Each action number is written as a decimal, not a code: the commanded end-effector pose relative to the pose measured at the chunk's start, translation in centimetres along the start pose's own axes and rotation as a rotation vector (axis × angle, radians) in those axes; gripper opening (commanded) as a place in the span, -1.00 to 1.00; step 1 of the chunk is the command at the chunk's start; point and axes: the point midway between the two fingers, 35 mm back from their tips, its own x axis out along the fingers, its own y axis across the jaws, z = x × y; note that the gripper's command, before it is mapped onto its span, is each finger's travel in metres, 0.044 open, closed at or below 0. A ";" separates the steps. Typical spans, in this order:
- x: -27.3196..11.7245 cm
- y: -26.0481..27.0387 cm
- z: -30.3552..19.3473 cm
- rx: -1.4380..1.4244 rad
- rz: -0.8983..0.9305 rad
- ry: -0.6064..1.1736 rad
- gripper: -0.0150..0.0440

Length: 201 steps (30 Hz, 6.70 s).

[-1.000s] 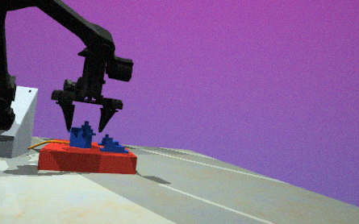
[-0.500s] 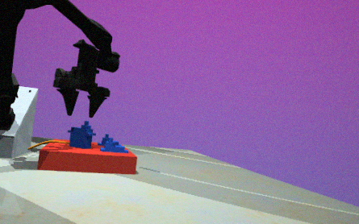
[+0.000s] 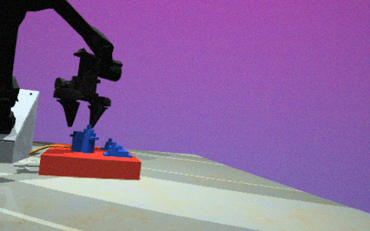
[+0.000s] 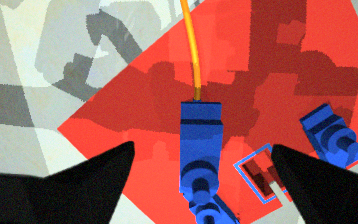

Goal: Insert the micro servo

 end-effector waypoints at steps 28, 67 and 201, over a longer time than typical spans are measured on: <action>2.2 0.1 -0.1 -0.004 0.002 0.007 -0.20; -0.8 -2.4 0.2 -0.003 0.000 0.006 -0.49; 1.0 -9.2 -8.6 2.474 -0.015 0.001 -0.49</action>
